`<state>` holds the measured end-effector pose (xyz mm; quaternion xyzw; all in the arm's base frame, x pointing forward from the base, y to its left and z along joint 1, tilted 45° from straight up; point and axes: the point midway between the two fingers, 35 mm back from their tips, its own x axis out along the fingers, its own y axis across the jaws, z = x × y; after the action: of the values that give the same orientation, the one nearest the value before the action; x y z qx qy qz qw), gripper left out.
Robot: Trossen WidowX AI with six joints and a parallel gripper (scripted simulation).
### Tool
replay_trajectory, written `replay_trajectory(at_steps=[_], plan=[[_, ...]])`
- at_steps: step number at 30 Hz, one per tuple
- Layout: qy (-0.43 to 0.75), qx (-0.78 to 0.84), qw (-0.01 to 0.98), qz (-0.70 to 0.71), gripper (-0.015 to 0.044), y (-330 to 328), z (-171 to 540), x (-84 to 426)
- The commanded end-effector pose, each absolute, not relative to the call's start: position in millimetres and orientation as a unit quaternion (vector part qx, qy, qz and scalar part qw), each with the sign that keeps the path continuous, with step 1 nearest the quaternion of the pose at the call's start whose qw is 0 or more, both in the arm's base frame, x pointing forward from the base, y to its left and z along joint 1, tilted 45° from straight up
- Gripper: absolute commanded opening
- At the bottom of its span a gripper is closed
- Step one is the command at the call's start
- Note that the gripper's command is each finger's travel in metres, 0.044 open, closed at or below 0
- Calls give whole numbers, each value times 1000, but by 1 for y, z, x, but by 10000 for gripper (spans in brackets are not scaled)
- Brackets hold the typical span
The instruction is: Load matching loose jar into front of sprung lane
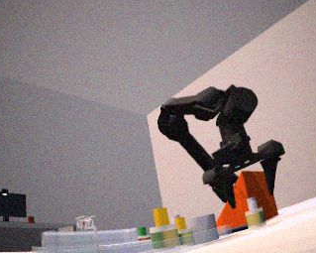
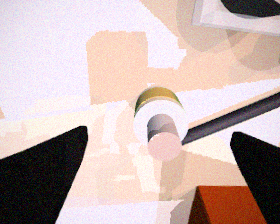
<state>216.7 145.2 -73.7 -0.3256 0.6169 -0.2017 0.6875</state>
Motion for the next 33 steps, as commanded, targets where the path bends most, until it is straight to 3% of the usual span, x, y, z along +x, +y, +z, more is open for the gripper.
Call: replay_trajectory(at_steps=[1,17,28,33], plan=[[618,-330,685,-203,440,138,-79,217],[617,-330,685,-203,440,122,-95,221],[617,-330,685,-203,151,122,-95,221],[617,-330,685,-203,118,122,-95,221]])
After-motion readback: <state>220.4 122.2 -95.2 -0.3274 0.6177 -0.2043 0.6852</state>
